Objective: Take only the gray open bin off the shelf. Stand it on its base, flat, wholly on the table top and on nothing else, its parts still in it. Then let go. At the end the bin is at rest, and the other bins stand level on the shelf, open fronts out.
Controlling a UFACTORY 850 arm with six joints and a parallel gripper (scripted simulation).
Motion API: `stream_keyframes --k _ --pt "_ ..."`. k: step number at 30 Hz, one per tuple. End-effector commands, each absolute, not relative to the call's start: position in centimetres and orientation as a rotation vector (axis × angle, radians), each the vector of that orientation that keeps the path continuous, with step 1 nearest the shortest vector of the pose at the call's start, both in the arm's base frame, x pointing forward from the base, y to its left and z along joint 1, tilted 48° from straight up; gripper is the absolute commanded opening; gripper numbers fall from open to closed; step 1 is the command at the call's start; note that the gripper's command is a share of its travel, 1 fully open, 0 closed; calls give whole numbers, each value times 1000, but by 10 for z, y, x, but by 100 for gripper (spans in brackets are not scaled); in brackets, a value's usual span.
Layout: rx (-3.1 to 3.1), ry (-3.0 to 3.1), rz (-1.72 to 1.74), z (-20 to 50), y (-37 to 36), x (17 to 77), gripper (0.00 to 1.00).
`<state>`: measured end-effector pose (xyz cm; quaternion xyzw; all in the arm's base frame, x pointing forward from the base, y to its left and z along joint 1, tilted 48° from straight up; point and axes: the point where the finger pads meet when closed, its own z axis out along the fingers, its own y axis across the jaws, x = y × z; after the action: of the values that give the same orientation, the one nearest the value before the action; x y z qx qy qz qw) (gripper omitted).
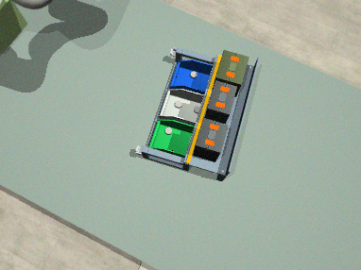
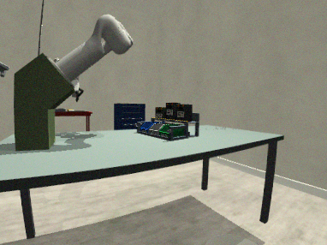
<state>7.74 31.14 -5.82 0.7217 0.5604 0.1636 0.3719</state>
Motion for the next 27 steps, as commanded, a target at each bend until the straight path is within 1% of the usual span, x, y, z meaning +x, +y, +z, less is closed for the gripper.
stream_keyframes --k 1,2,7,19,24,27 --pt "1851 1436 420 -58 312 77 100" --pt "1851 1436 420 -58 312 77 100" --pt "1851 1436 420 -58 303 124 100" --pt "1851 1436 420 -58 303 124 100" --pt "1970 1238 321 -58 275 171 100" --pt "1970 1238 321 -58 275 171 100"
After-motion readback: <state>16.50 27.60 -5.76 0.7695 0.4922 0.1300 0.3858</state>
